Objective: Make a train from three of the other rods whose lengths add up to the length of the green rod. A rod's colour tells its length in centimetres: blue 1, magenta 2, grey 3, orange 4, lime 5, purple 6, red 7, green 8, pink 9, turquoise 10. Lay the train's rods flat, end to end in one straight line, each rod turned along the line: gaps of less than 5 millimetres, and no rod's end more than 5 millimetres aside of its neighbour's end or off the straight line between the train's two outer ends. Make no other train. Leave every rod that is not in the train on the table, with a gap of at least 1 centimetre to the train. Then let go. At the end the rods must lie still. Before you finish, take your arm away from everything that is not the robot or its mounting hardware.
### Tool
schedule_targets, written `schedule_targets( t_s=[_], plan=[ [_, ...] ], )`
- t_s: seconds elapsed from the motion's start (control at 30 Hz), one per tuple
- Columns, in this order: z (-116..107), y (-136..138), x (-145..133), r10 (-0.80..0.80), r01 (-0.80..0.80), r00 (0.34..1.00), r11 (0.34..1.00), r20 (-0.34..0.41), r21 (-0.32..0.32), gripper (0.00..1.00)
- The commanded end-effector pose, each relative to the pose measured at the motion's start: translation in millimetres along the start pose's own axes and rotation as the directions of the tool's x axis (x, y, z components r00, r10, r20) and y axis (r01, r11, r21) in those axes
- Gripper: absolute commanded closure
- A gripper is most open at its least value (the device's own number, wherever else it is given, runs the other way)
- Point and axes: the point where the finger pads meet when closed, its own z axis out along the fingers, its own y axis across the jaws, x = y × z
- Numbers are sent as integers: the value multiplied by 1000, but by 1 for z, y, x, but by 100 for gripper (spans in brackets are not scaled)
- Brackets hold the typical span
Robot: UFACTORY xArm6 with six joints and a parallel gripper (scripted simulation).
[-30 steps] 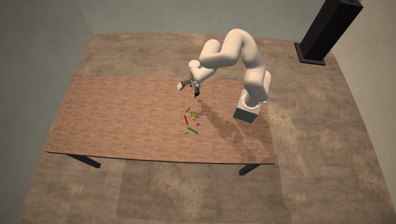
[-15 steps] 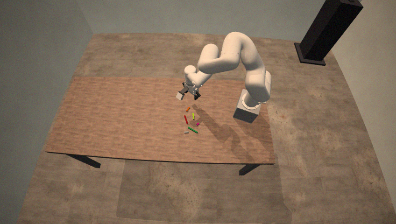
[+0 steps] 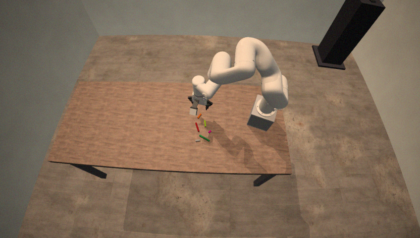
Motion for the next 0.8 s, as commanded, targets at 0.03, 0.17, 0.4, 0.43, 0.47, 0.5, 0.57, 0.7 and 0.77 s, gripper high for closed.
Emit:
schedule_targets(
  t_s=[0.03, 0.17, 0.4, 0.43, 0.47, 0.5, 0.57, 0.7, 0.77],
  plan=[
    [0, 2, 21, -196, 196, 981, 981, -14, -15, 0],
    [1, 2, 34, -313, 313, 950, 950, -12, -16, 0],
    [2, 1, 50, -452, 452, 892, 892, -9, -18, 0],
    [2, 0, 59, -528, 528, 849, 849, -7, -19, 0],
    [2, 0, 62, -547, 547, 837, 837, -7, -19, 0],
    [2, 0, 64, -568, 567, 823, 823, -6, -19, 0],
    [3, -1, 70, -615, 614, 789, 789, -5, -20, 0],
    [3, -3, 83, -705, 705, 709, 709, -3, -20, 0],
    [4, -4, 90, -747, 747, 665, 665, -2, -21, 0]
  ],
)
